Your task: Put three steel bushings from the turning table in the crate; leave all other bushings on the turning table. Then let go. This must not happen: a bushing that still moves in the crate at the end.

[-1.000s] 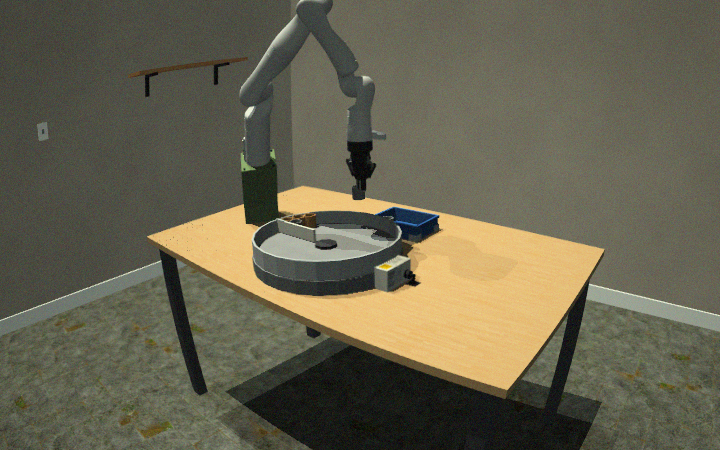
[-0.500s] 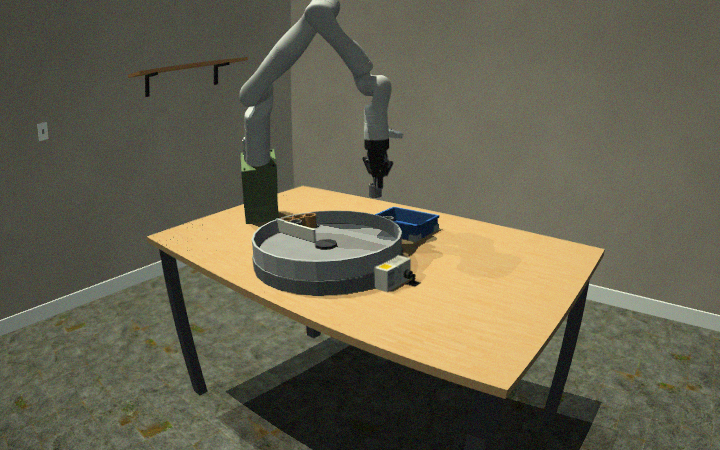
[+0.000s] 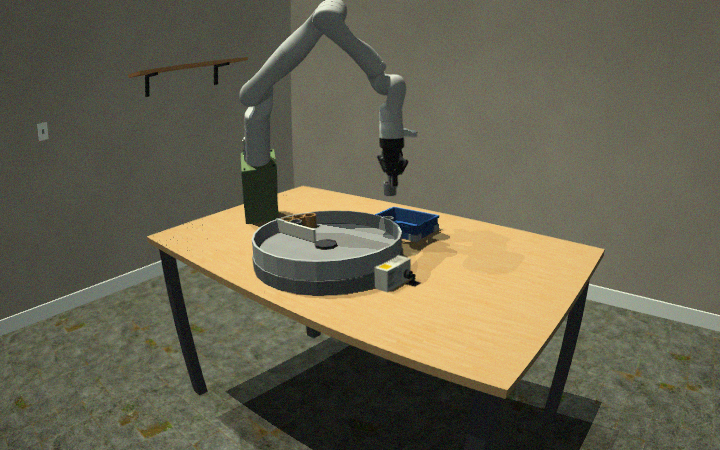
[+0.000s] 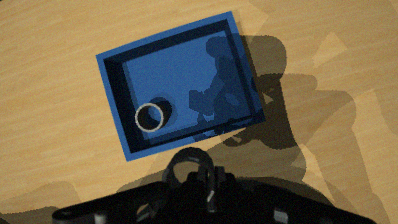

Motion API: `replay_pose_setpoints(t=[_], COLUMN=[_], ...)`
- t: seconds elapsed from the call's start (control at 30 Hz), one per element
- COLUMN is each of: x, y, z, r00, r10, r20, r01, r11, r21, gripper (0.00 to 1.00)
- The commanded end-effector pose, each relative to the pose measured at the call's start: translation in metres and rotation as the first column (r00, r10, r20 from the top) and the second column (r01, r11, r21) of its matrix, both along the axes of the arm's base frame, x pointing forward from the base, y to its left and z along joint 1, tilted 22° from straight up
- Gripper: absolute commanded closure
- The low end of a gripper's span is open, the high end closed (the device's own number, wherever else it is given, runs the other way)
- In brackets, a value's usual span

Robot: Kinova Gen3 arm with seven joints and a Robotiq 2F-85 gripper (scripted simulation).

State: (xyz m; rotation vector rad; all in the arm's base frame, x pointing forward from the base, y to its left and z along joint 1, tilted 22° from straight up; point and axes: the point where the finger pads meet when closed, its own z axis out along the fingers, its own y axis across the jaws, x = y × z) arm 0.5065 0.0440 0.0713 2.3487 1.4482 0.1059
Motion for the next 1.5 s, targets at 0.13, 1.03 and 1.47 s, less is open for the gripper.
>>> replay_pose_setpoints(t=[0.13,1.03,1.47], x=[0.006,0.052,0.053], y=[0.009,0.041,0.040], z=[-0.006,-0.029,-0.034], r00=[1.000,1.000,1.000], r10=[0.007,0.008,0.008], r20=[-0.005,-0.004,-0.003], r01=[-0.007,-0.008,-0.008], r11=[1.000,1.000,1.000], r21=[0.002,0.003,0.003], gripper=[1.00,1.00,1.00])
